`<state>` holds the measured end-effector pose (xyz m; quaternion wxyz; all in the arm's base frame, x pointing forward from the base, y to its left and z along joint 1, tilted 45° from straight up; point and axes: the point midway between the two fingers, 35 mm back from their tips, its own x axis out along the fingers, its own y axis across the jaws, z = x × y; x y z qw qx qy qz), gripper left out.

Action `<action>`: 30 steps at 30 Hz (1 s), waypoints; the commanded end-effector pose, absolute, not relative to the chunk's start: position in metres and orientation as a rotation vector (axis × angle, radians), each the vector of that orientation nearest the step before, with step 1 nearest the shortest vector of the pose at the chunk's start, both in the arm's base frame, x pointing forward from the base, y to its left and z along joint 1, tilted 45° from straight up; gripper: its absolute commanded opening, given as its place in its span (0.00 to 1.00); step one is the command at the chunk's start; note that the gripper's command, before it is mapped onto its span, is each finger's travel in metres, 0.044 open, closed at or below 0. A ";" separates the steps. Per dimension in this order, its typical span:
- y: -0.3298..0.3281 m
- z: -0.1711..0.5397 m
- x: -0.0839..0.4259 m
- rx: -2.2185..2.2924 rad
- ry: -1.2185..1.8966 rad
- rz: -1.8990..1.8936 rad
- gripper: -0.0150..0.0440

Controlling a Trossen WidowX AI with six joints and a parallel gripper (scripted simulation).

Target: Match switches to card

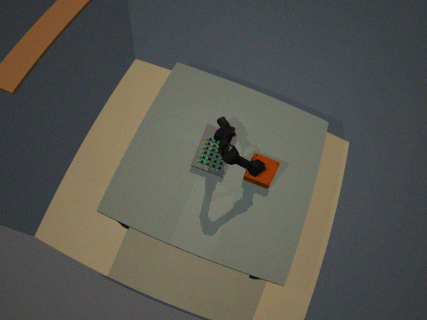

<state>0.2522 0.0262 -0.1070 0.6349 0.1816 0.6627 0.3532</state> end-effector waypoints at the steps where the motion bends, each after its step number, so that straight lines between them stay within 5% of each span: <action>1: 0.027 -0.108 0.252 0.421 1.514 0.805 0.25; 23: -0.018 -0.063 0.258 0.427 1.492 0.794 0.25; 30: 0.045 0.004 0.290 0.431 1.490 0.798 0.25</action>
